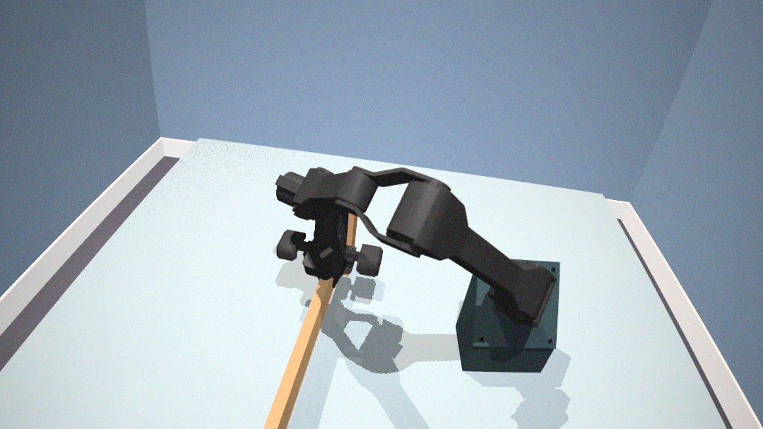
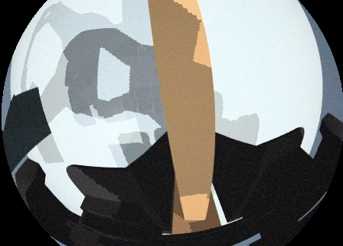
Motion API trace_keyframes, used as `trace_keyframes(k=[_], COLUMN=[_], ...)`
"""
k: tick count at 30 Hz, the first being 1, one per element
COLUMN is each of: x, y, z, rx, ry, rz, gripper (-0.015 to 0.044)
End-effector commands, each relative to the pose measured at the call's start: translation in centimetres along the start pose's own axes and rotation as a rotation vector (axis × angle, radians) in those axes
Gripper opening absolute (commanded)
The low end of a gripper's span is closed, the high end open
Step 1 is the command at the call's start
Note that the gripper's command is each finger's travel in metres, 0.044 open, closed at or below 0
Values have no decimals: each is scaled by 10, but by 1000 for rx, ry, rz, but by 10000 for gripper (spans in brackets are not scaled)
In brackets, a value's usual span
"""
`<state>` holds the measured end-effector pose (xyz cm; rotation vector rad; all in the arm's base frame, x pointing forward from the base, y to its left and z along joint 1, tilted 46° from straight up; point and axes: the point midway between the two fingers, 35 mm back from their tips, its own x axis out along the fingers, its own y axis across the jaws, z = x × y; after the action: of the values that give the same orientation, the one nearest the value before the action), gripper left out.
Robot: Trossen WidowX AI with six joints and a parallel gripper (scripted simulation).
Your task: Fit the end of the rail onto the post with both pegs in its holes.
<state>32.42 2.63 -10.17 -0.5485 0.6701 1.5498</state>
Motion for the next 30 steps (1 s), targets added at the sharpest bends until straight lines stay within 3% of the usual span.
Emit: trace_keyframes(k=[1,30], x=[-4,-3], y=[-1,-1], z=[-5,-13], rx=[1,1], ry=[7,8], rz=[-8,-8], gripper=[0,0])
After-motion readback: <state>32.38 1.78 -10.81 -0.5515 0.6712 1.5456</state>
